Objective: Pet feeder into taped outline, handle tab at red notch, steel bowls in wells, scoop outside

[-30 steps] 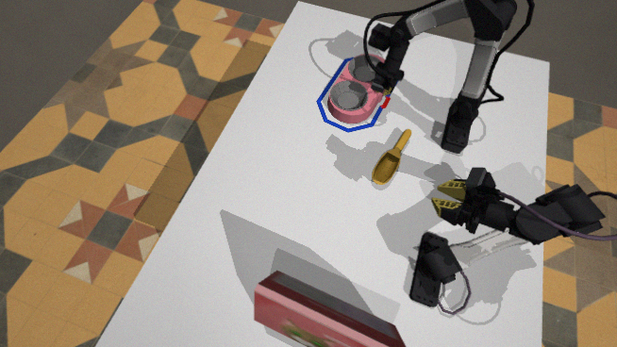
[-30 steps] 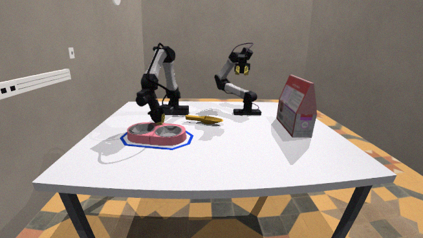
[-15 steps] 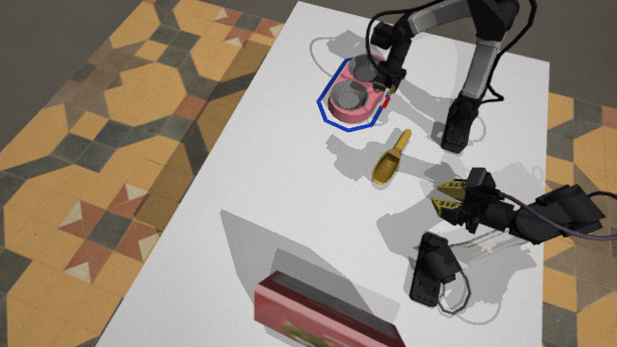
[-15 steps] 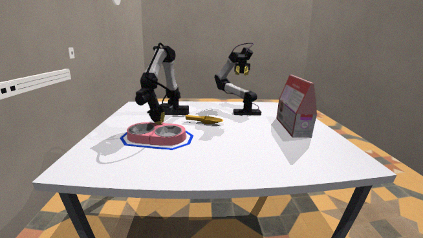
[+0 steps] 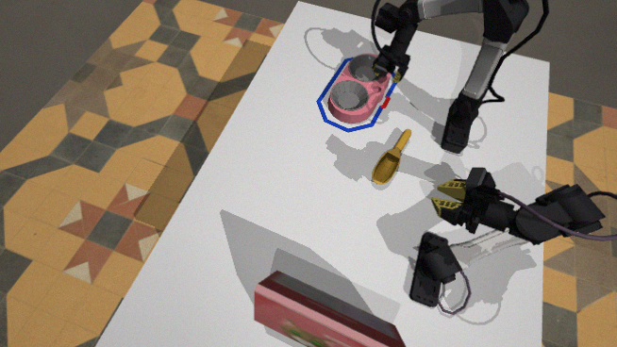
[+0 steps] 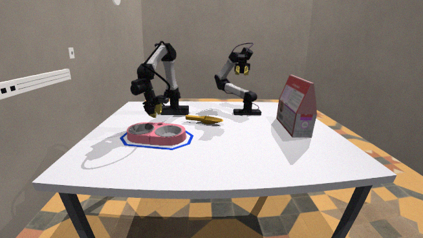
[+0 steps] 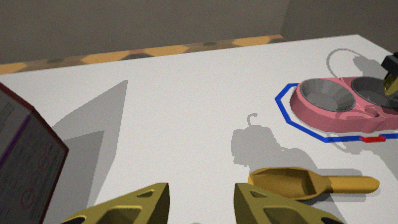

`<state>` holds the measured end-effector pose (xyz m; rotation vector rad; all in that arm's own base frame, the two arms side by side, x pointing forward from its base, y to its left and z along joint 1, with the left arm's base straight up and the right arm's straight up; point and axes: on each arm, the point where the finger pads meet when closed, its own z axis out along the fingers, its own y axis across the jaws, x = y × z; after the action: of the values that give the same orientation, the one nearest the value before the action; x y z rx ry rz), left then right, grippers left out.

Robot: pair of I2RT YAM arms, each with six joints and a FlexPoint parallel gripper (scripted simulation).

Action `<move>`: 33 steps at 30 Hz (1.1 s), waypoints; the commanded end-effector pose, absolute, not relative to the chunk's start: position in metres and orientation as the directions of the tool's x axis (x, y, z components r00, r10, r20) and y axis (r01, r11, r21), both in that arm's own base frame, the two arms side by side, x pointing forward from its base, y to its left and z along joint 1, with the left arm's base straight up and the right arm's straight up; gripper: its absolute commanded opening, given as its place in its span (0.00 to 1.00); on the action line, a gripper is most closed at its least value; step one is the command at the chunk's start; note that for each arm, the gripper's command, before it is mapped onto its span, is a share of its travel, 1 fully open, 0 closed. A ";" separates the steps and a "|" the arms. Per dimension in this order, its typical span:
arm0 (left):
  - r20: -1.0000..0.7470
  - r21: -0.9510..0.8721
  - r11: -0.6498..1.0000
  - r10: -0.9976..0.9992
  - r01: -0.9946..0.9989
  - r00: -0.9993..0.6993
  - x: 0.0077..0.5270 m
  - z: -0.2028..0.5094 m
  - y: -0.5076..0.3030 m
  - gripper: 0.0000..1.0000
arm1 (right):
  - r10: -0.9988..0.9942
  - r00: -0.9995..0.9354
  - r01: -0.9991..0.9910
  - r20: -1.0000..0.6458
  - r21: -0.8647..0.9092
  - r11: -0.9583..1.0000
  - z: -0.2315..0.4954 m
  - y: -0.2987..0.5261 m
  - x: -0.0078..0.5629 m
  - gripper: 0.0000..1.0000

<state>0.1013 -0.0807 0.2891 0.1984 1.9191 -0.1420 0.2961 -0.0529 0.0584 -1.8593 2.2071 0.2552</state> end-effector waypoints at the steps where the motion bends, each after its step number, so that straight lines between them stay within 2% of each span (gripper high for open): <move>1: -0.939 0.005 0.978 0.077 0.210 -0.334 0.101 0.291 -0.081 0.34 | -0.896 -0.293 -0.944 -0.333 -0.052 0.327 0.083 -0.055 0.301 0.61; 6: -0.939 0.005 0.978 0.077 0.210 -0.334 0.101 0.291 -0.081 0.34 | -0.757 -0.524 -0.814 -0.389 -0.031 0.580 0.094 -0.057 0.297 0.61; 10: -0.939 0.005 0.978 0.077 0.210 -0.334 0.101 0.291 -0.081 0.34 | -0.656 -0.630 -0.715 -0.416 -0.020 0.699 0.102 -0.059 0.291 0.61; 20: -0.939 0.005 0.978 0.077 0.210 -0.334 0.101 0.291 -0.081 0.34 | -0.554 -0.709 -0.608 -0.436 -0.021 0.794 0.112 -0.062 0.283 0.61; 33: -0.939 0.005 0.978 0.077 0.210 -0.334 0.101 0.291 -0.081 0.34 | -0.565 -0.704 -0.619 -0.431 -0.018 0.785 0.112 -0.061 0.281 0.61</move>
<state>0.1013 -0.0808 0.2891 0.1984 1.9191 -0.1420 0.2788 -0.0571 0.1038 -0.9181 2.5786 0.2192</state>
